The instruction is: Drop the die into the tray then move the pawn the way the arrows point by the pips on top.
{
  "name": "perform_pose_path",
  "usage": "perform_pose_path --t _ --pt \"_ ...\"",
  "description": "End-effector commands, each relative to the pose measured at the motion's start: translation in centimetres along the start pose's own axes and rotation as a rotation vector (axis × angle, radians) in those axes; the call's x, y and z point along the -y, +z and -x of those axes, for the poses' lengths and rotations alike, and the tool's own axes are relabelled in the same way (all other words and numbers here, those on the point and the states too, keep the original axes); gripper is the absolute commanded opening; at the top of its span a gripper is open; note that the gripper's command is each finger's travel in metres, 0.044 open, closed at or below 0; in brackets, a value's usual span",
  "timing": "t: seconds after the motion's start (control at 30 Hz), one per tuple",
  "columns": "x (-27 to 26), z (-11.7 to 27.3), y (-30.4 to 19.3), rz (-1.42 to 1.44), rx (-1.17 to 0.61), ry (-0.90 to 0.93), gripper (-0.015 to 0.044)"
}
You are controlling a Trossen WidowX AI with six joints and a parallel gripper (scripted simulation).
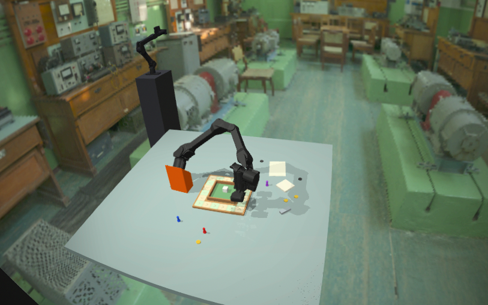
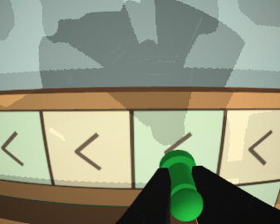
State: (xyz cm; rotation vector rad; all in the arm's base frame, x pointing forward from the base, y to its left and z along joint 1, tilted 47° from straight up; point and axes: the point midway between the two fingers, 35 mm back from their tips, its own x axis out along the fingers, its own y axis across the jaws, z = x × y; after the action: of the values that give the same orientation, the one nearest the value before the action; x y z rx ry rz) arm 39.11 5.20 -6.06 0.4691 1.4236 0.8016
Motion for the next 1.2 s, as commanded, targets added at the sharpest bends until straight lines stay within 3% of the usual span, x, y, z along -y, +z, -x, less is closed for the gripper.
perform_pose_path --t 0.0,0.33,0.67,0.8,0.9,1.03,1.17 --pt "0.3 -0.3 -0.1 -0.014 0.006 0.003 0.0" --pt "0.2 -1.7 -0.1 -0.014 0.006 0.004 0.0" --pt "0.1 -1.0 0.1 -0.001 0.007 -0.001 0.0262" --pt "0.1 3.4 0.1 -0.013 0.006 0.001 0.0367" --pt "0.1 3.7 0.0 -0.014 0.006 0.001 0.044" --pt "0.2 4.4 -0.1 -0.015 0.006 0.0 0.044" --pt "-0.7 7.5 -4.3 -0.031 0.005 -0.014 0.044"
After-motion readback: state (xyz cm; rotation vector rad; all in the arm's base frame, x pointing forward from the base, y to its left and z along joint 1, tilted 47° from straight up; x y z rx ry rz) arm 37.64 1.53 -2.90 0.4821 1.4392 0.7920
